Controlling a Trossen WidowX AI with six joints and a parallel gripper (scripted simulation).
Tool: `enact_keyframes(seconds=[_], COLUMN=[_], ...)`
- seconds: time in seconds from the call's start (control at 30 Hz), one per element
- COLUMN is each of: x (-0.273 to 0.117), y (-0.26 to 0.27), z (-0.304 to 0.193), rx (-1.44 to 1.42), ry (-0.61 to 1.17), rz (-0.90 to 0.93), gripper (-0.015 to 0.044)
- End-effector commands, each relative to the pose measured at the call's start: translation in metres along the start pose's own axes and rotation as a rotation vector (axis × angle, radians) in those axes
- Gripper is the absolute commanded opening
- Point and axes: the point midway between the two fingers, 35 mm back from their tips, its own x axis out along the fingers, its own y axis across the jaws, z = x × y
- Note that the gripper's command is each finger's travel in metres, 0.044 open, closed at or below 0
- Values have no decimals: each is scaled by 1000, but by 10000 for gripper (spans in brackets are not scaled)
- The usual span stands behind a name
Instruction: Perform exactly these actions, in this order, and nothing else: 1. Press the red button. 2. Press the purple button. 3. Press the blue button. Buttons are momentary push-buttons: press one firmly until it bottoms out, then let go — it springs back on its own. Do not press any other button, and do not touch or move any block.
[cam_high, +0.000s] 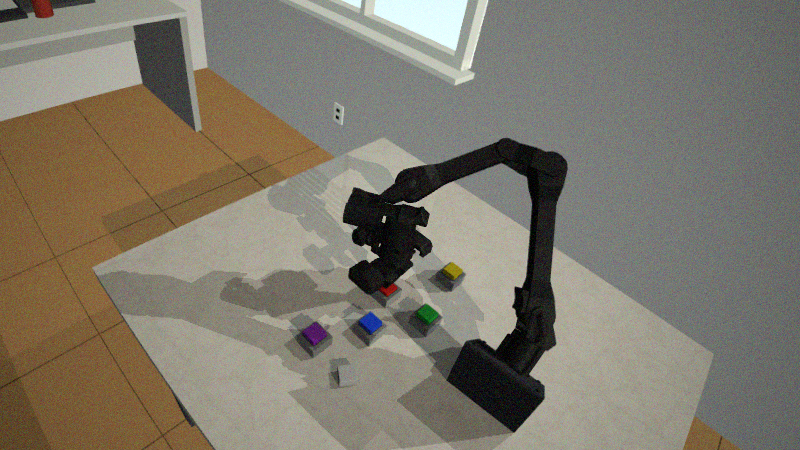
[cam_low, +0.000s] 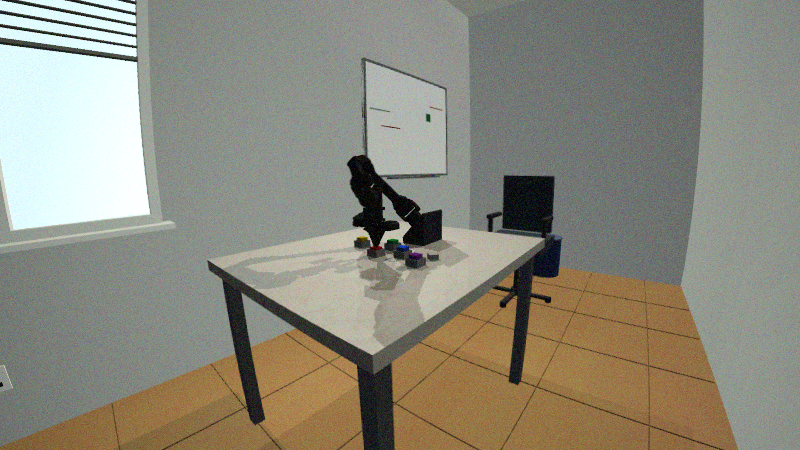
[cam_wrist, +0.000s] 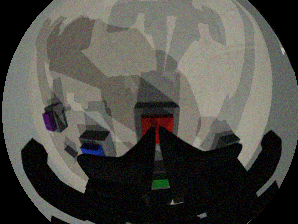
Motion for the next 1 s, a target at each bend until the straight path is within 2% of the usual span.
enact_keyframes(seconds=[0.0,0.1,0.2,0.4,0.57,0.77,0.97], x=[3,-2,-29,-34,-91,-94,-102], y=[-1,0,0,0,0,2,77], z=[-1,0,-1,0,0,0,16], rx=[-6,-1,-6,-6,-7,-7,-7], ry=[7,1,7,7,8,8,6], rz=[-7,0,-5,-5,-4,-4,6], gripper=[20,20,20,20,20,20,20])
